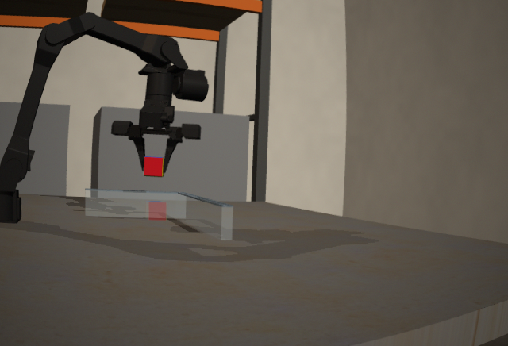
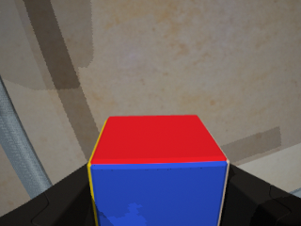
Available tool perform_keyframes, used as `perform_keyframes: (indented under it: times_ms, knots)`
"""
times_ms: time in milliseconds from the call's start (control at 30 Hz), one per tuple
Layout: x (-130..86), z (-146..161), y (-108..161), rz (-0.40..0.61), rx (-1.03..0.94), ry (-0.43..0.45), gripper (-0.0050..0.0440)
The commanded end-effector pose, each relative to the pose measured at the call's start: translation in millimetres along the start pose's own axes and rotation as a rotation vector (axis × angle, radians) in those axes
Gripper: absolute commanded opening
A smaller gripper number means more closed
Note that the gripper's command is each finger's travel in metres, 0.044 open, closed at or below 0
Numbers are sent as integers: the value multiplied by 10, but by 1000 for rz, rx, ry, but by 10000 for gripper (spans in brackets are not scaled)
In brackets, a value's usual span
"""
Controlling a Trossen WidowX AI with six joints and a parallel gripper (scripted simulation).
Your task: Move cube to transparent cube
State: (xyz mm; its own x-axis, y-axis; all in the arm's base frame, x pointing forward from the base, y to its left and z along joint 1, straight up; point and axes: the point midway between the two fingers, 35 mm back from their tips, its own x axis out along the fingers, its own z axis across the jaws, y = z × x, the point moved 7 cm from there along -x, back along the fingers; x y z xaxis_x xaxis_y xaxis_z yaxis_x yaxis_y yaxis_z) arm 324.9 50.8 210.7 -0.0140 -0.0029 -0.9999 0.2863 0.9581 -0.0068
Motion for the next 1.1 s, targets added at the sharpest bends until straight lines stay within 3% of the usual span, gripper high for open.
perform_keyframes:
  times_ms: [0,233,567,1067]
  knots:
    - [-377,-73,-36,17,4,-35,0]
    - [-357,-63,17,17,-20,-35,0]
    - [23,-3,626,17,-280,-38,0]
    - [40,-4,652,17,-290,-38,0]
